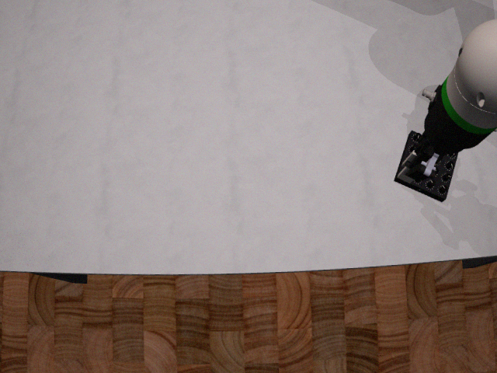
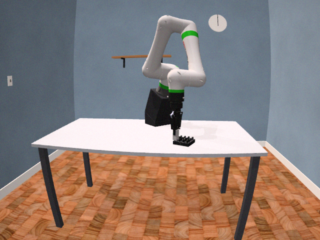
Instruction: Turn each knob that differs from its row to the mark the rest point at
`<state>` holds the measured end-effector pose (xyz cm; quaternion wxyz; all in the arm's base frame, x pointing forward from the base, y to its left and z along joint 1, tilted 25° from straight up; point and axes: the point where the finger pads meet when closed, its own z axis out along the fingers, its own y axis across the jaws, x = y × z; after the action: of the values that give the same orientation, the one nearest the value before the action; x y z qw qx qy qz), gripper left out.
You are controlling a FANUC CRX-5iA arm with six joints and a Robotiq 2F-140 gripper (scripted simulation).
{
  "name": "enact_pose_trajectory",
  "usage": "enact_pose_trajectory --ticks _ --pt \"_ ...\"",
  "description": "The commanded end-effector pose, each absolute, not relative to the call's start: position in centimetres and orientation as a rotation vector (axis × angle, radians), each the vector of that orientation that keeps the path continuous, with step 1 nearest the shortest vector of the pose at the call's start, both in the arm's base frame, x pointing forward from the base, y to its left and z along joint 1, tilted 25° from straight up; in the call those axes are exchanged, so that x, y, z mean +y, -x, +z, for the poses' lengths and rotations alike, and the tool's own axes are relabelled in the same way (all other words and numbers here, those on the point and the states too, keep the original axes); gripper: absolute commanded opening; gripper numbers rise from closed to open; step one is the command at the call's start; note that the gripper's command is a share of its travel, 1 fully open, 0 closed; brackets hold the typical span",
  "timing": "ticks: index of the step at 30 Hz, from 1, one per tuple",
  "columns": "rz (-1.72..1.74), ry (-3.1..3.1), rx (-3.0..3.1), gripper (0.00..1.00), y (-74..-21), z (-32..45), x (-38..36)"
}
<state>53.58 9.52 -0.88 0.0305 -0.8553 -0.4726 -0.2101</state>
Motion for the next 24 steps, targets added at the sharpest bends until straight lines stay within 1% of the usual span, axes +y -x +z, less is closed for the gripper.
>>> enact_pose_trajectory --ticks 1,10,24 --pt "-0.648 2.636 -1.456 0.12 -53.6 -0.9 9.5" --pt "-0.648 2.636 -1.456 0.12 -53.5 -0.5 9.4" --pt "-0.648 2.636 -1.456 0.12 -52.4 2.4 8.6"
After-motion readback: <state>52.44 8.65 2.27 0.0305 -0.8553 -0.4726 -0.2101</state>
